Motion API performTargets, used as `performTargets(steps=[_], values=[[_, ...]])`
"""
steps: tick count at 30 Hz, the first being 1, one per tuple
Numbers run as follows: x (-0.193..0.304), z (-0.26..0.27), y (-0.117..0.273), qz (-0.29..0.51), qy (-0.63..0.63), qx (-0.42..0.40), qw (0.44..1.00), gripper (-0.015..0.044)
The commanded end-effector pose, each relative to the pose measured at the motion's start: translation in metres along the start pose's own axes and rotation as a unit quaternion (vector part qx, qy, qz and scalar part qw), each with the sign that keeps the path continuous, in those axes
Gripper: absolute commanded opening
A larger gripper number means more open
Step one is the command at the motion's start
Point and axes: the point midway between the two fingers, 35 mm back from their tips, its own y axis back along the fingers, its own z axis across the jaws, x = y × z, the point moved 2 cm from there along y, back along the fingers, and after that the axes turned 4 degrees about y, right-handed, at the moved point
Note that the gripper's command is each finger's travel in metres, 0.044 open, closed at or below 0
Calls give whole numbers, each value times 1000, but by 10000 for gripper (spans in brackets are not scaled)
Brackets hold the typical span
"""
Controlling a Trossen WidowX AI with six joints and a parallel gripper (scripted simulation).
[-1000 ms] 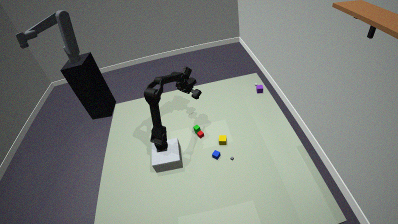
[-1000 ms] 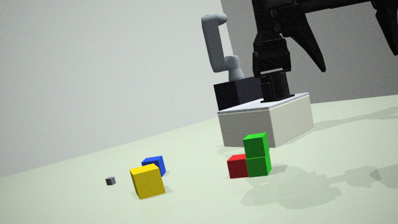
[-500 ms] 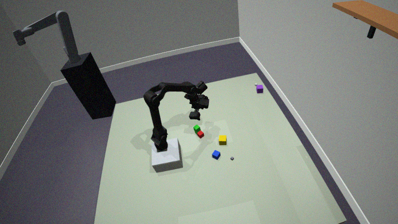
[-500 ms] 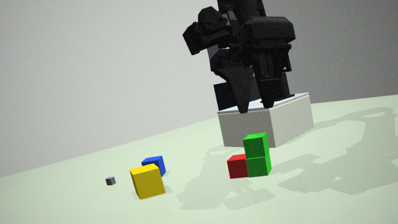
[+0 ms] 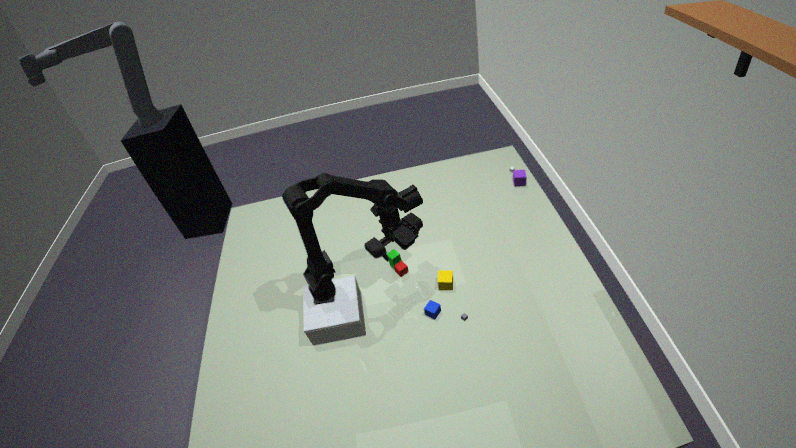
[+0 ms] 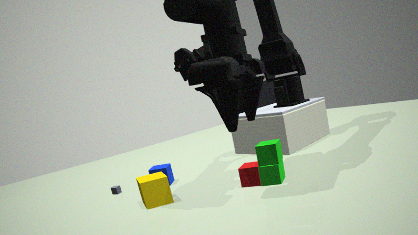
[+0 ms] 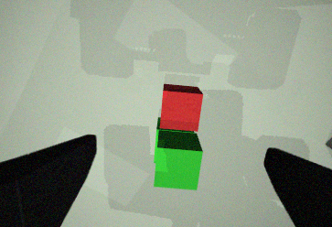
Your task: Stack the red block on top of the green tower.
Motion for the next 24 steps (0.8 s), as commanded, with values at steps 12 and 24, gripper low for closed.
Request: performTargets(steps=[12, 24], values=[[0, -4, -49, 3, -5, 4, 1000, 440], [0, -4, -66, 3, -5, 4, 1000, 440]])
